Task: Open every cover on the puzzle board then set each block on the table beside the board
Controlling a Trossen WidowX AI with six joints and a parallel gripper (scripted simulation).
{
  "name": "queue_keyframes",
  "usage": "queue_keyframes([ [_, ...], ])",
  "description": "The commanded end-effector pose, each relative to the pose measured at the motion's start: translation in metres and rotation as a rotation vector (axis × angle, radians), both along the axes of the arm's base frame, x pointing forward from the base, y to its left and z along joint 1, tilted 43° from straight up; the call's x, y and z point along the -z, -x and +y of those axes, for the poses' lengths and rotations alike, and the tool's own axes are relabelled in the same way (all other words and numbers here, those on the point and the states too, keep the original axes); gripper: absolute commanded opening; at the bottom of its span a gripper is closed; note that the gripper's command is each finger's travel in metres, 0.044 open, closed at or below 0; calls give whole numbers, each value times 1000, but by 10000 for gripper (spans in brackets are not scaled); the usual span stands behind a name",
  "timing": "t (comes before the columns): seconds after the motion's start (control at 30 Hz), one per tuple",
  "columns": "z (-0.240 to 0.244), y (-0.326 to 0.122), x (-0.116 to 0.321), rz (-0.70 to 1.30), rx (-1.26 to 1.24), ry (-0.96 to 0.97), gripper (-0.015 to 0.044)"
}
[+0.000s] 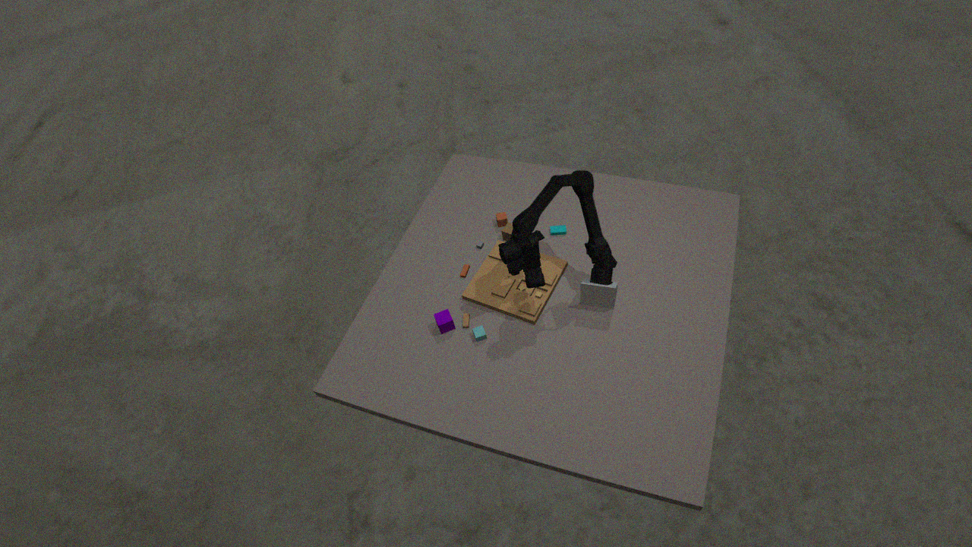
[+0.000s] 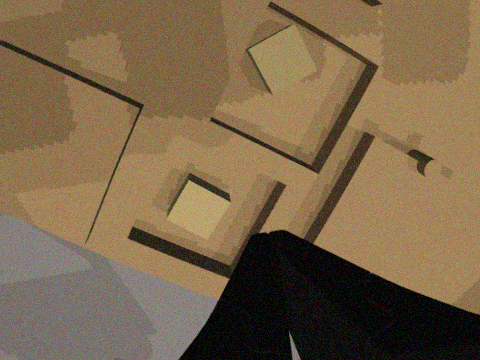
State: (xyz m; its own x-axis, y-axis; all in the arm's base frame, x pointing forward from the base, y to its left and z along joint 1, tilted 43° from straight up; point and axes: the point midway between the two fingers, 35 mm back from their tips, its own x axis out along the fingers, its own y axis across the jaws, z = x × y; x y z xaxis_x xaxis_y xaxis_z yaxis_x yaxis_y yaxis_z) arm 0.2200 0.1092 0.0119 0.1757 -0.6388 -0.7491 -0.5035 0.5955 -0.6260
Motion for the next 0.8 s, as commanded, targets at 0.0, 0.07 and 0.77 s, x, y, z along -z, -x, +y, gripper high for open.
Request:
queue_keyframes([
  [0.0,25,-36,9,-558,650,-143,0],
  [0.07,27,-39,11,-620,722,-160,0],
  [0.77,51,-73,24,-1270,1477,-344,0],
])
